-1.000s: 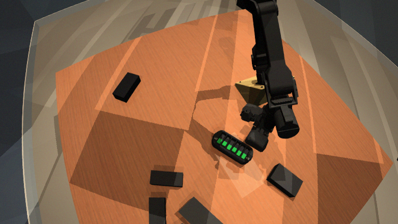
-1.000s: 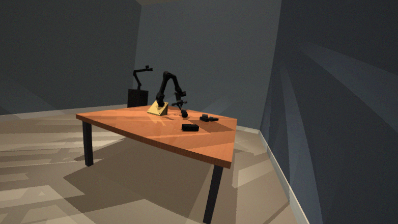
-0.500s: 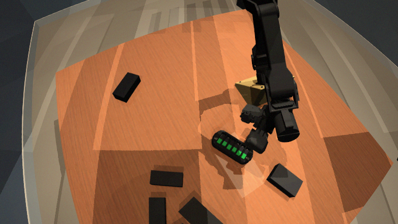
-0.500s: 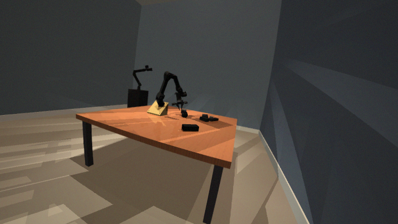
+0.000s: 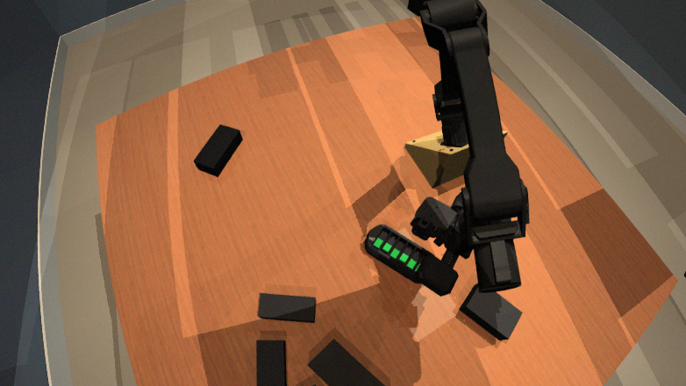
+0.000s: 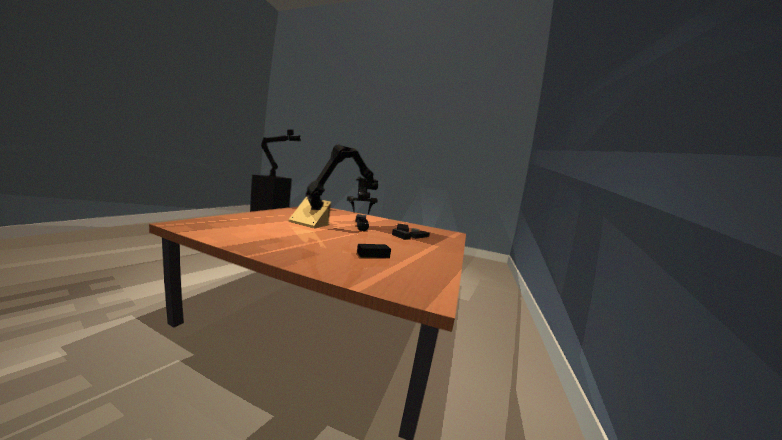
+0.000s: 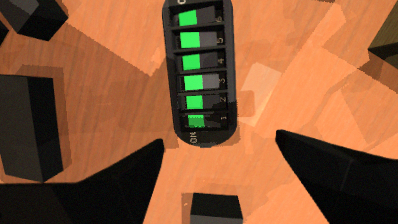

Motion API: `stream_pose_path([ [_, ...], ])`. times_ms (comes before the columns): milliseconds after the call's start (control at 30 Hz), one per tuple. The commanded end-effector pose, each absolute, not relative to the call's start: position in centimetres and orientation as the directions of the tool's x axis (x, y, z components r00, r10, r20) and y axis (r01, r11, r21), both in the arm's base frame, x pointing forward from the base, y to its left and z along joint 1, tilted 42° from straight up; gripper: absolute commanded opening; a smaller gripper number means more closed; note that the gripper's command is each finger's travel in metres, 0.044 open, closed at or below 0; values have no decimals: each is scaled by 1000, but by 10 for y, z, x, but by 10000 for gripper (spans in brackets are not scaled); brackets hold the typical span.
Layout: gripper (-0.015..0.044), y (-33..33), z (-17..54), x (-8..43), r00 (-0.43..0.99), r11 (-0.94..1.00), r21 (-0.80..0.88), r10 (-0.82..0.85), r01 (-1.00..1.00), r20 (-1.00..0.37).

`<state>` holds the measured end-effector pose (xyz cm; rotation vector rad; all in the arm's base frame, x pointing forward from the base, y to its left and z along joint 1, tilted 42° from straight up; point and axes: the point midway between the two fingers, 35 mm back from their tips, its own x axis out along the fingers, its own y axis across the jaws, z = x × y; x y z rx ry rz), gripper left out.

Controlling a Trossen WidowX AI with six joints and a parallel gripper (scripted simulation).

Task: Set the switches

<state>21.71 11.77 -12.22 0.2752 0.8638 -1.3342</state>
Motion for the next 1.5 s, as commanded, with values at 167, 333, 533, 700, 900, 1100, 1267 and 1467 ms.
stream_pose_path([
  [167,440,126,-121,231,-44,216,-320,-765,922,-643],
  [333,440,121,-128,231,-44,216,-320,-765,922,-643],
  [533,440,114,-135,230,-44,216,-320,-765,922,-643],
  [700,440,109,-142,229,-44,216,-320,-765,922,-643],
  [900,440,103,-149,228,-45,216,-320,-765,922,-643],
  [1100,440,96,-156,227,-45,215,-320,-765,922,-643],
  [1267,440,91,-162,225,-45,215,-321,-765,922,-642],
  [1467,387,88,-165,225,-45,215,-321,-765,922,-642],
])
